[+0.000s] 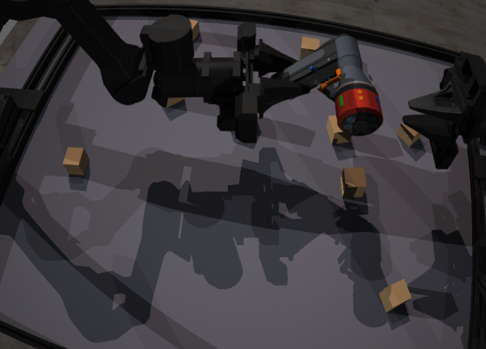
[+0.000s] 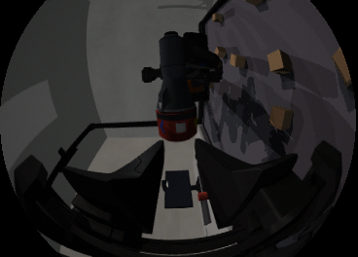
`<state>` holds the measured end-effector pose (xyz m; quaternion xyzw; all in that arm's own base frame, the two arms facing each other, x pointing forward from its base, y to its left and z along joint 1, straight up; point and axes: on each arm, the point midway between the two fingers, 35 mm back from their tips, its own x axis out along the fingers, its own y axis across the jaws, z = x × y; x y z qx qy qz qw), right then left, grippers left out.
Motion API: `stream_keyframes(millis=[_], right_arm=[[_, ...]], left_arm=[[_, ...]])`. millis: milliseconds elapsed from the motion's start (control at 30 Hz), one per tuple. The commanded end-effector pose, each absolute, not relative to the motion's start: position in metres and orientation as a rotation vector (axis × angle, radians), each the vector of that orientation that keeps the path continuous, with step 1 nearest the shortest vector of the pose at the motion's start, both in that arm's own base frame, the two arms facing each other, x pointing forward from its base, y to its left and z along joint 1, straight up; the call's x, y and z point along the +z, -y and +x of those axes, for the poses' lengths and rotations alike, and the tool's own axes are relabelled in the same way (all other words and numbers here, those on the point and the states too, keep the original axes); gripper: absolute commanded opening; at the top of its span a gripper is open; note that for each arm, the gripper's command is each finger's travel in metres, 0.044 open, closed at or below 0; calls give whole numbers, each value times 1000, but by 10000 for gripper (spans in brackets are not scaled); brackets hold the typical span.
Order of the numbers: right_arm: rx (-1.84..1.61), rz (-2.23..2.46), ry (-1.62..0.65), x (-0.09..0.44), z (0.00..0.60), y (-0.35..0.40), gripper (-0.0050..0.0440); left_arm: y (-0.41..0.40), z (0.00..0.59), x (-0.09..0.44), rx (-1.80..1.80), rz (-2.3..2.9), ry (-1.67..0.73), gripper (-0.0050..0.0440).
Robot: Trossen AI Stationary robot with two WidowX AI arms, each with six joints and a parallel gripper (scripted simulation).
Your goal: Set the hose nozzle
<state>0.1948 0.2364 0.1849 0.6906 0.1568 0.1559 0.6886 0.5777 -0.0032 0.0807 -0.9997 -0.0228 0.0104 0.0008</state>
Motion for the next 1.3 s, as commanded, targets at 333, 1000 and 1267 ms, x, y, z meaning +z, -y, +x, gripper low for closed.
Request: stream_keyframes(millis=[333,1000,1267], right_arm=[[347,1546,-349,185,195,-236,0],[348,1545,-350,185,195,-236,192],[348,1545,-350,185,196,-237,336]], left_arm=[[3,579,87,0,-3141,73,0],[3,579,87,0,-3141,73,0],[3,579,87,0,-3141,73,0]])
